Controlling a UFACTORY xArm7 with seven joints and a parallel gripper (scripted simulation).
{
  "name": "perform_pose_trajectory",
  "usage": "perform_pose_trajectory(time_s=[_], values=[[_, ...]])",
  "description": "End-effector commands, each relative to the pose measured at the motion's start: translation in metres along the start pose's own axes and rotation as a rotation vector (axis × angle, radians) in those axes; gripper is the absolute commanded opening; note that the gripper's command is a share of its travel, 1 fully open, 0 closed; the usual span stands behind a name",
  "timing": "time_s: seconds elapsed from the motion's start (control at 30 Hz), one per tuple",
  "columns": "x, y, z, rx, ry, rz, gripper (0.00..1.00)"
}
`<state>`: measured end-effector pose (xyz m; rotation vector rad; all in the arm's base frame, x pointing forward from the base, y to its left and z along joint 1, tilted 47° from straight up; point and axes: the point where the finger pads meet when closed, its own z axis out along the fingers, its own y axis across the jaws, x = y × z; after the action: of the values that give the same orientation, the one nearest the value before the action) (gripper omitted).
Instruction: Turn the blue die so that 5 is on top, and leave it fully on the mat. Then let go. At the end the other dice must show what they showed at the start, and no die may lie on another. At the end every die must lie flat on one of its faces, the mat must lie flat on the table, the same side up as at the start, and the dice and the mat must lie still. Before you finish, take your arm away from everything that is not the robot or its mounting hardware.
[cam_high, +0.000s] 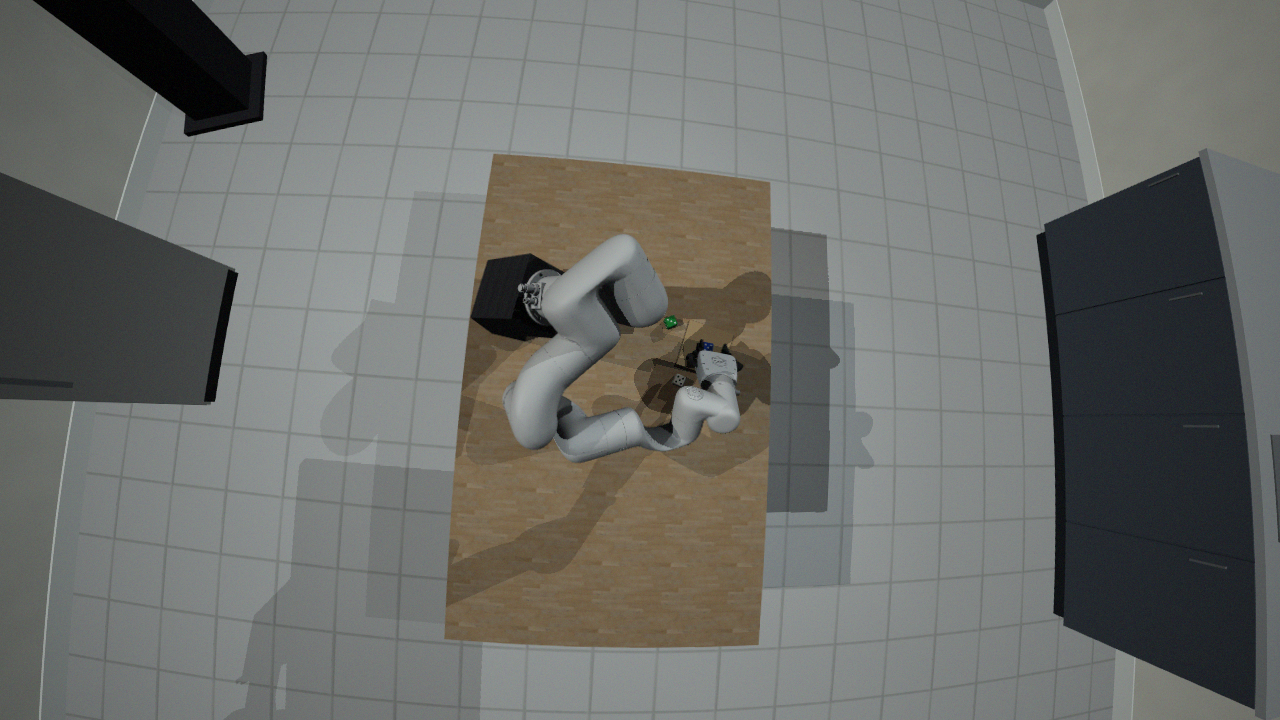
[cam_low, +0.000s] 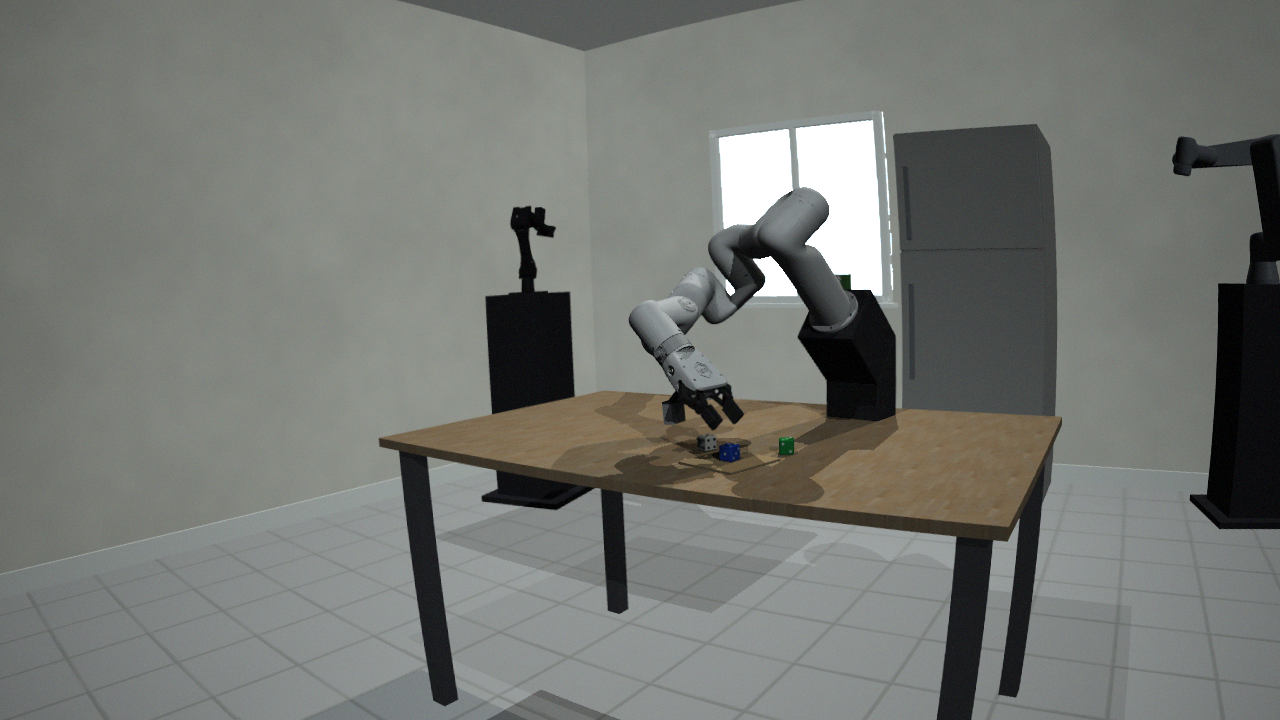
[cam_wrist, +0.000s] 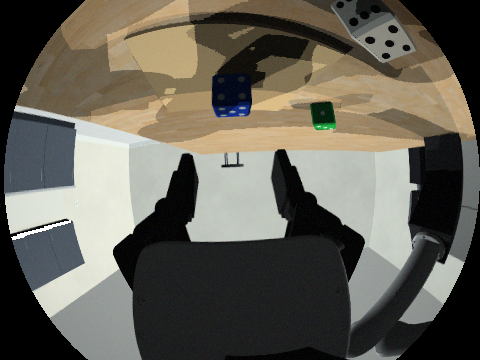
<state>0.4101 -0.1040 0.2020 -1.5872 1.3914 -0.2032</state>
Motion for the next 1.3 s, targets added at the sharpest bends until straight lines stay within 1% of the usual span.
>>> perform_pose_trajectory(time_s=[0.0, 0.33, 0.4, 0.47, 0.6, 0.67, 0.7, 0.93, 1.0, 1.13, 1.2, 1.27], values=[[-0.006, 0.0, -0.007, 0.001, 0.001, -0.001, 0.69], [-0.009, 0.0, -0.009, 0.001, 0.002, -0.001, 0.69], [-0.009, 0.0, -0.009, -0.001, 0.017, 0.0, 0.69], [-0.009, 0.0, -0.009, -0.005, 0.059, 0.002, 0.69], [-0.011, 0.0, -0.009, -0.007, 0.185, 0.003, 0.69], [-0.012, 0.0, -0.009, -0.003, 0.234, 0.001, 0.69], [-0.013, 0.0, -0.009, -0.001, 0.249, 0.0, 0.69], [-0.014, 0.0, -0.009, 0.0, 0.267, -0.001, 0.69], [-0.014, 0.0, -0.008, -0.004, 0.29, 0.0, 0.69], [-0.015, 0.001, -0.007, -0.014, 0.396, 0.003, 0.69], [-0.016, 0.001, -0.007, -0.011, 0.455, 0.002, 0.69], [-0.017, 0.0, -0.007, -0.004, 0.499, 0.001, 0.69]])
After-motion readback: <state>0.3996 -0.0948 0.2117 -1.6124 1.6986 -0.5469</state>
